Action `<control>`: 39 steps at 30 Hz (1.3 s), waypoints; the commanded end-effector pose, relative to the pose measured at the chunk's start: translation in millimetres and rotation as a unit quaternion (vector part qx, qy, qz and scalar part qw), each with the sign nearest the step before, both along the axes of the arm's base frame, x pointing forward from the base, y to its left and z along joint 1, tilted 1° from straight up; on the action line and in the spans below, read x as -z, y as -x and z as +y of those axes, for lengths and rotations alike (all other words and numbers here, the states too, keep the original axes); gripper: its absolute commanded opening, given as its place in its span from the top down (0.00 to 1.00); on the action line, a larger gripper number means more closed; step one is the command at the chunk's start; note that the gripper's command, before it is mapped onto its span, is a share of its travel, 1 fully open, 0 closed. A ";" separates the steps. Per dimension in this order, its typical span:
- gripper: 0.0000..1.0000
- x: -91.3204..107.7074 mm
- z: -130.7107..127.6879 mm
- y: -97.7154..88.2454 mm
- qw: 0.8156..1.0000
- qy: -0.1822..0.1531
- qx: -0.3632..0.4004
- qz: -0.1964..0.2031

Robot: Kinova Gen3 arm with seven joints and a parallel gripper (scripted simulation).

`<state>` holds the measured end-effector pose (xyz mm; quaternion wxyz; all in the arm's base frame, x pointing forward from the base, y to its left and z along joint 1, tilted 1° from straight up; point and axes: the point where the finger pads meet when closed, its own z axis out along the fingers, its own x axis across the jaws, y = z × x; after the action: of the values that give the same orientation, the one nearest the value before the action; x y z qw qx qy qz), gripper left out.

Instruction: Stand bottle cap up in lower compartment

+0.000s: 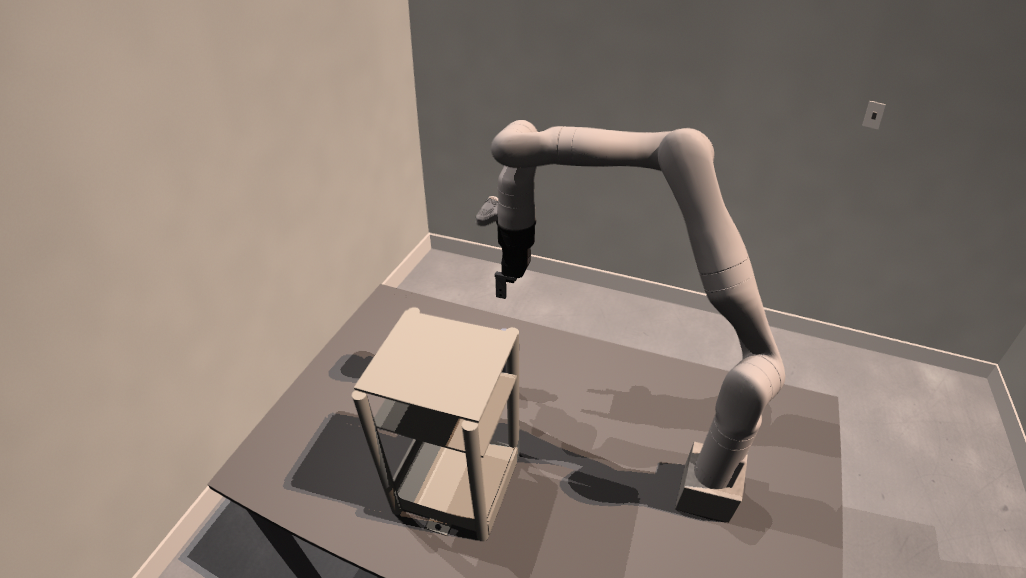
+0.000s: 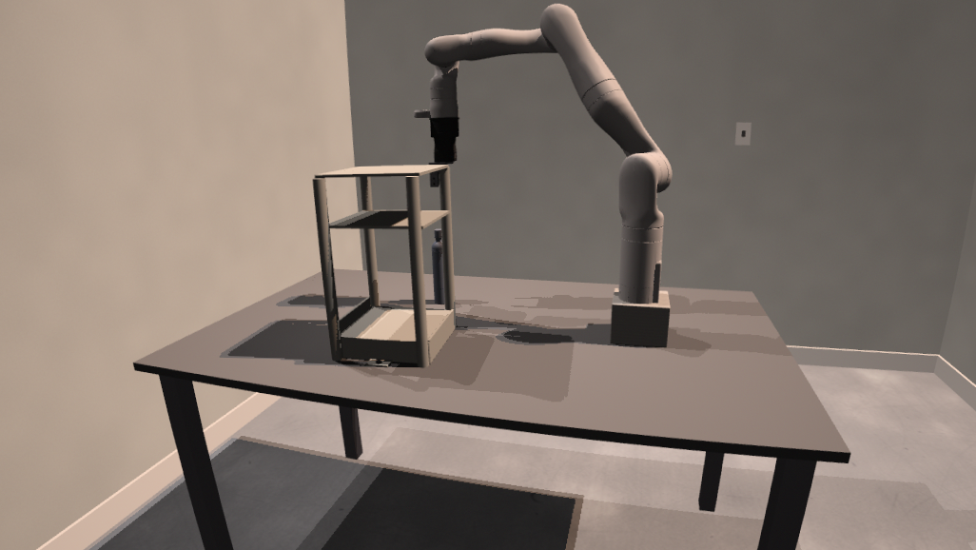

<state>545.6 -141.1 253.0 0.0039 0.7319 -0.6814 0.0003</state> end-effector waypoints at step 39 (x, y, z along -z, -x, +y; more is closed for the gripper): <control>0.00 0.7 5.3 -2.3 1.000 -0.008 -0.019 -0.009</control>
<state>549.4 -132.6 251.2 -0.0052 0.7456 -0.6663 0.0007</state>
